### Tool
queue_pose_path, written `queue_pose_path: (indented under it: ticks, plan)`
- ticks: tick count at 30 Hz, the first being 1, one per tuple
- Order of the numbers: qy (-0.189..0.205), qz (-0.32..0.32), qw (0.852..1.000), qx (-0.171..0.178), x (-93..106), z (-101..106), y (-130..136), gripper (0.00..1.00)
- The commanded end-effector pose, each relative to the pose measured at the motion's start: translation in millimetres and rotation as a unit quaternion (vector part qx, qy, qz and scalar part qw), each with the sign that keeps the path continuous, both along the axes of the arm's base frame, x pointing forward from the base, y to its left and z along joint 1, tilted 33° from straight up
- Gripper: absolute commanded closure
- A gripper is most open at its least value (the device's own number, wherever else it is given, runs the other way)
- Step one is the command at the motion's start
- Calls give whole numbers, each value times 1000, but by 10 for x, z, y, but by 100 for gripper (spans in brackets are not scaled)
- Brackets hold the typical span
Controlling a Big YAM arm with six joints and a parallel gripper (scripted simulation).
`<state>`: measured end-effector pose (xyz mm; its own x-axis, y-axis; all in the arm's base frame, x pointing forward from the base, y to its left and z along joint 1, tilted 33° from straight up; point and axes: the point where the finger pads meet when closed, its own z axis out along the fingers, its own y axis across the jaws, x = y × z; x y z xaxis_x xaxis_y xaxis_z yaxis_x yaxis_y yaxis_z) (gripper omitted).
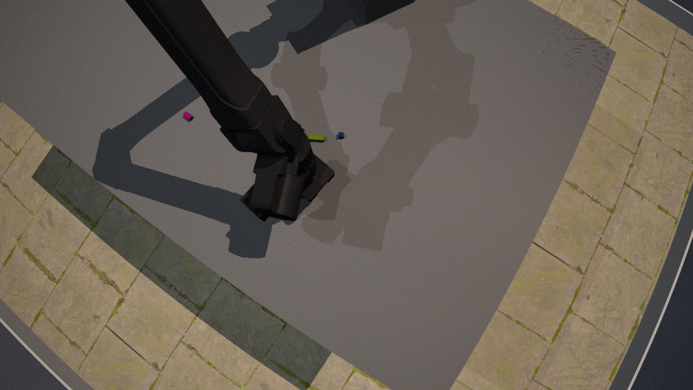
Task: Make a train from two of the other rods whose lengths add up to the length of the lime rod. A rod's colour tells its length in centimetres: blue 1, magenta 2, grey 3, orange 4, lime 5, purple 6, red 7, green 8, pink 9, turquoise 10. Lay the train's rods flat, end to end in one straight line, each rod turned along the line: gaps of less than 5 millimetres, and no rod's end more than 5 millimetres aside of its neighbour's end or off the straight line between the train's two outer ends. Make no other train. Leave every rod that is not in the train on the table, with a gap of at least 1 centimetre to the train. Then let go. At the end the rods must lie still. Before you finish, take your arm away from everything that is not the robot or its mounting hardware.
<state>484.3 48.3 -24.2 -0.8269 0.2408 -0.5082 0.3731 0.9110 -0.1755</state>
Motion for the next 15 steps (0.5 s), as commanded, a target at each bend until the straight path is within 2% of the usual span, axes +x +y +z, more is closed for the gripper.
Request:
queue_pose_path:
  ticks: [1,15]
  plan:
    - [-12,5,1000,4,41,52,105,77]
    - [-11,6,1000,4,41,46,117,77]
